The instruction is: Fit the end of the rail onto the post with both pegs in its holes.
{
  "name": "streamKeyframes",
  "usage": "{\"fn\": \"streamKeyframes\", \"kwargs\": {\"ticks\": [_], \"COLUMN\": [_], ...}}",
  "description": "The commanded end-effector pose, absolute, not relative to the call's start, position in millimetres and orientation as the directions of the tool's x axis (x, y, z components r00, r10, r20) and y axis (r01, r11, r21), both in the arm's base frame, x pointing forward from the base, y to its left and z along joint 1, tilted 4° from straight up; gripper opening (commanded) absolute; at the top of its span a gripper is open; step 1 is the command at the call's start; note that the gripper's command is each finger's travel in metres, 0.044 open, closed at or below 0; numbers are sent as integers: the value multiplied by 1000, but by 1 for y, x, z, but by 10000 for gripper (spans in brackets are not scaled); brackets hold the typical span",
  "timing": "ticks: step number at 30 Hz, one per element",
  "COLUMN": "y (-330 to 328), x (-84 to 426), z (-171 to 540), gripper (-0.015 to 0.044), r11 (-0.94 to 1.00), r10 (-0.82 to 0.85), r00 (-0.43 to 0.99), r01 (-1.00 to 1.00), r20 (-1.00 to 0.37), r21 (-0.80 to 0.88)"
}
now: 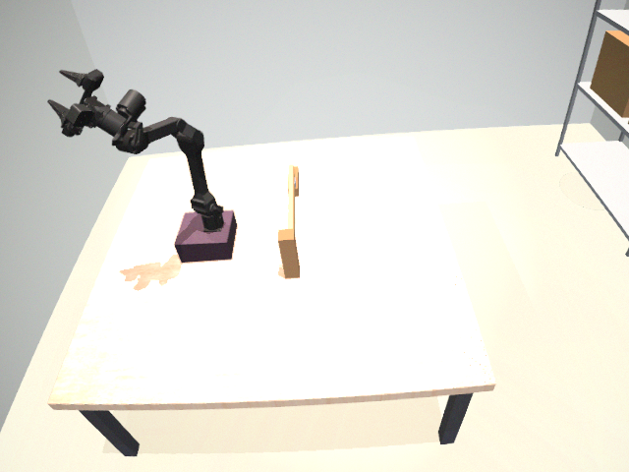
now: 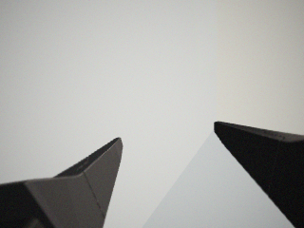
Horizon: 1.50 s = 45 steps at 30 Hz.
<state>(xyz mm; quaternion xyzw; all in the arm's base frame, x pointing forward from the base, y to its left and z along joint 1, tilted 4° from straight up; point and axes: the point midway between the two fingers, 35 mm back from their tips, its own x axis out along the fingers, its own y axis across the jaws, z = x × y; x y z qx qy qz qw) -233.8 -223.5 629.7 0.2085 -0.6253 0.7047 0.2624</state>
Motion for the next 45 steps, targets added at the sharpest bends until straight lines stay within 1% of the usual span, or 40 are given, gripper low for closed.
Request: {"fn": "streamKeyframes", "kwargs": {"ticks": [1, 8, 14, 19, 25, 30, 36, 40, 45], "y": [-251, -311, -363, -403, -438, -452, -458, -453, -436], "x": [-222, -187, -144, -95, -26, 27, 92, 140, 198], "z": [624, 607, 583, 557, 519, 490, 452, 422, 383], "gripper": [440, 440, 440, 440, 440, 440, 440, 440, 440], "r11": [-100, -134, -153, -163, -160, -145, -114, -82, -33], "r10": [6, -224, -442, -621, -802, -897, -972, -996, -988], "r00": [-779, -759, -696, -601, -444, -312, -140, -8, 152], "r01": [-624, -597, -562, -529, -486, -458, -432, -422, -423], "r20": [626, 611, 565, 503, 400, 312, 192, 94, -34], "r21": [-775, -791, -813, -833, -859, -877, -894, -903, -906]}}
